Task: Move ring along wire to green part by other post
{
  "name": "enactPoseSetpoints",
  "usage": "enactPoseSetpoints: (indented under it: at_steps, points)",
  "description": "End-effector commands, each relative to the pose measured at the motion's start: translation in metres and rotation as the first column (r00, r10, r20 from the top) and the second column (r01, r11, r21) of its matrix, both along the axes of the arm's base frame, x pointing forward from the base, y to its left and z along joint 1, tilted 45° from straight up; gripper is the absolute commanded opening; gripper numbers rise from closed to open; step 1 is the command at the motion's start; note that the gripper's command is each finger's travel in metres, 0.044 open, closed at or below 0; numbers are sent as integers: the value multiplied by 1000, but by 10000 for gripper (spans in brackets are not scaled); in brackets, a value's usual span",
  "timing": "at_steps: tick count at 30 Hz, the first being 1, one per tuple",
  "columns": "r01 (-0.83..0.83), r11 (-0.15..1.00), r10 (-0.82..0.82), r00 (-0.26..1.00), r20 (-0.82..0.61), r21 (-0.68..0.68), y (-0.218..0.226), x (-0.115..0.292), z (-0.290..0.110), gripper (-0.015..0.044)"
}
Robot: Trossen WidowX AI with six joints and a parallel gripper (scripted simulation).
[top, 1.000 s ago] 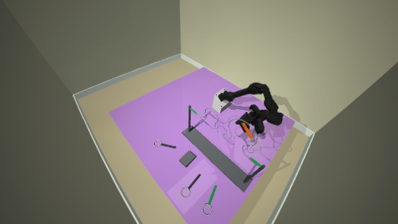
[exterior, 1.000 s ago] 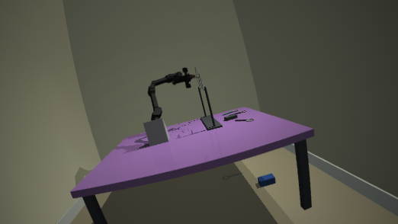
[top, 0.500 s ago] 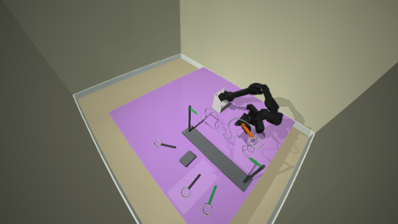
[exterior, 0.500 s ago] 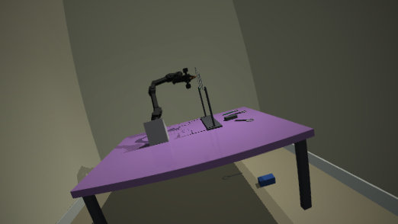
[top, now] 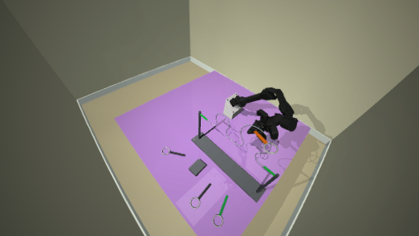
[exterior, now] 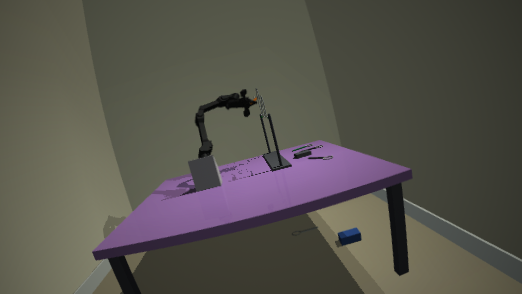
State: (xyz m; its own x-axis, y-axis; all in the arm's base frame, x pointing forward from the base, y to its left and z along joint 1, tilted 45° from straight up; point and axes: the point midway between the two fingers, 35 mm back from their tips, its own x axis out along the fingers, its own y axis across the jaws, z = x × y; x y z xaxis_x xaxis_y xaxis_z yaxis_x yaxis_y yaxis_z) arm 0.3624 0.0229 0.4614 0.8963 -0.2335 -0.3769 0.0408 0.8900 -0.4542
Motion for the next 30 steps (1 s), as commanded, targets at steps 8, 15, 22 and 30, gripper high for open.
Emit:
enactPoseSetpoints:
  at_steps: [8,15,22,30]
  points:
    - [-9,991,7,1000,11,137,4,1,-2,-150]
    - [-17,974,13,1000,20,224,8,1,-4,-150]
    - [-27,950,19,999,29,310,11,2,-5,-150]
    - [-39,914,25,999,41,405,15,2,-5,-150]
